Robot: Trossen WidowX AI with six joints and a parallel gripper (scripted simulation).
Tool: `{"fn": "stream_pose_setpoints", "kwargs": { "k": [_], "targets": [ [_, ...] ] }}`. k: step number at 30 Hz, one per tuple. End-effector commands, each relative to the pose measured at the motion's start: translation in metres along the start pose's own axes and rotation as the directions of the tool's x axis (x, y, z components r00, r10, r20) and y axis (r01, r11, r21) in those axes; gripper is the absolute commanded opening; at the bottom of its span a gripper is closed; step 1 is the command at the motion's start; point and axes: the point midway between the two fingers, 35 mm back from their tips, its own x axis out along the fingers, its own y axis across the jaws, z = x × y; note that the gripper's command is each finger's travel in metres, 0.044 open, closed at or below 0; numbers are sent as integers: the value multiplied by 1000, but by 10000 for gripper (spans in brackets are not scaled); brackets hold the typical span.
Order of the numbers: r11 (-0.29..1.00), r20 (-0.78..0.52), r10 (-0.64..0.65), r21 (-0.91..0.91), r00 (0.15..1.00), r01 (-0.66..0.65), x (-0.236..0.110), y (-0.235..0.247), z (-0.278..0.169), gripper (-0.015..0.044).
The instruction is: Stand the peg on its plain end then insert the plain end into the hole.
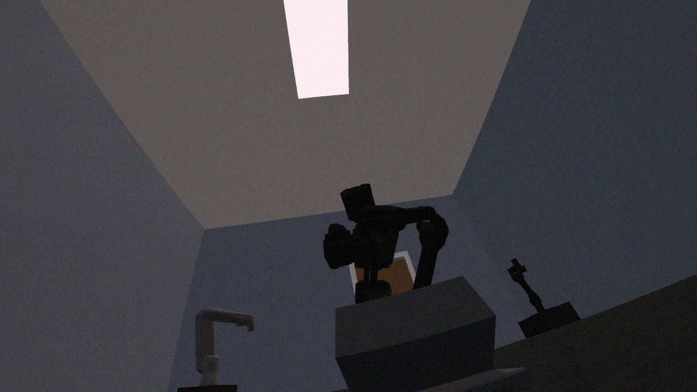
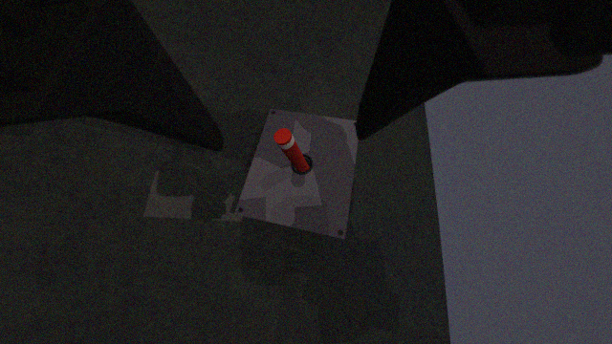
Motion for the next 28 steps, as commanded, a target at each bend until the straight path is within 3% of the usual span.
{"fn": "stream_pose_setpoints", "kwargs": {
  "k": [1, 28],
  "targets": [
    [1000, -2, 7, -9, 1000, -7, -10, 2, -1, 440],
    [1000, -1, 6, -4, 1000, -6, -48, -4, 4, 440]
  ]
}}
